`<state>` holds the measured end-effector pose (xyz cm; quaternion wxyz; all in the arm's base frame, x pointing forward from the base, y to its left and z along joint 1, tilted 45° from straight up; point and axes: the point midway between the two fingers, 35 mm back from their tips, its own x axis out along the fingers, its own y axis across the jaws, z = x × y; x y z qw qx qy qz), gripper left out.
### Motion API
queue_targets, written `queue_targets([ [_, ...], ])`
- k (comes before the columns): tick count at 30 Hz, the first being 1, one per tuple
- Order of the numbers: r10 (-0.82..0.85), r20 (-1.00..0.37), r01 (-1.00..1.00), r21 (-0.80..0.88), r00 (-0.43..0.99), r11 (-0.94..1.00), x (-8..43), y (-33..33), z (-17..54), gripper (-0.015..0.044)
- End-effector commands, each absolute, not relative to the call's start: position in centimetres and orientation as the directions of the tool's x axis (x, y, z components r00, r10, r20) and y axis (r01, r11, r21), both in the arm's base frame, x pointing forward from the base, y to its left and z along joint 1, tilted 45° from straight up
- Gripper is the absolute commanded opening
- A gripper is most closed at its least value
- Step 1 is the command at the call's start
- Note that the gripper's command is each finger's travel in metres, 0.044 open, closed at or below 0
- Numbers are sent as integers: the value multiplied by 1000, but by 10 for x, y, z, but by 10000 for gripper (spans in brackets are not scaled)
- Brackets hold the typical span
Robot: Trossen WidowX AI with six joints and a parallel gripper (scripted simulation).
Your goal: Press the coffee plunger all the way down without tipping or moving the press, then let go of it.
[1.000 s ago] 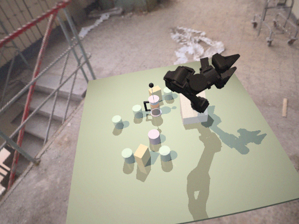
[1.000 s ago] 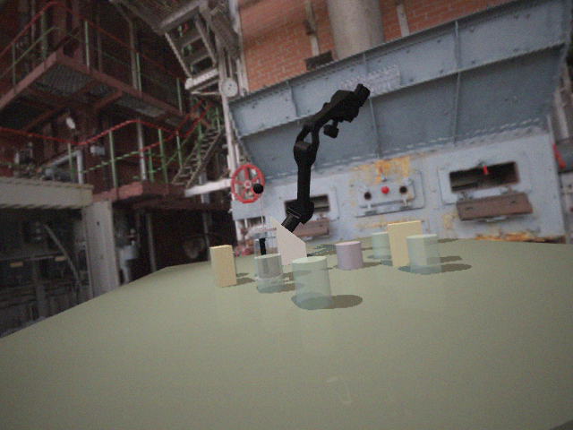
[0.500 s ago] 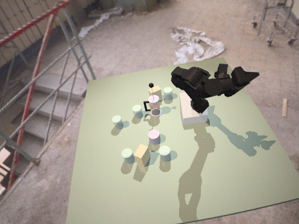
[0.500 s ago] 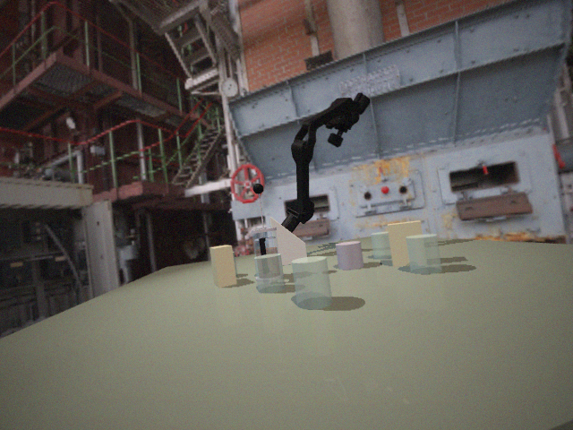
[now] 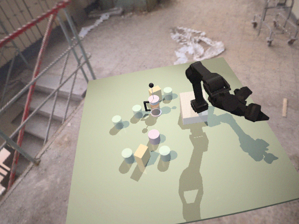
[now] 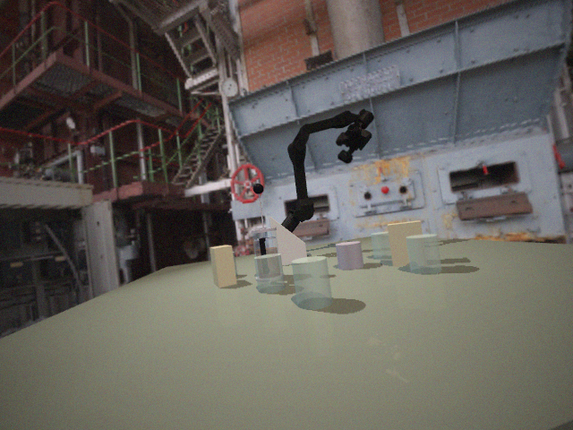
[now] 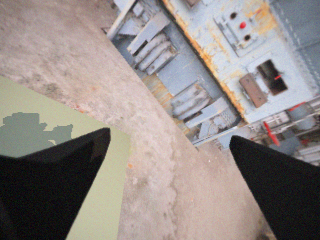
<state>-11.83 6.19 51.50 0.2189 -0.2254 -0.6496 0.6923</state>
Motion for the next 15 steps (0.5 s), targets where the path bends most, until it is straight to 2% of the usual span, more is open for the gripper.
queue_targets([
  [1, 704, -68, -63, -985, -707, -159, -107, 103, 503, 440],
  [8, 828, -117, -175, -952, -549, -250, -76, 153, 488, 440],
  [15, 947, -196, -405, -868, -255, -288, 2, 209, 459, 440],
])
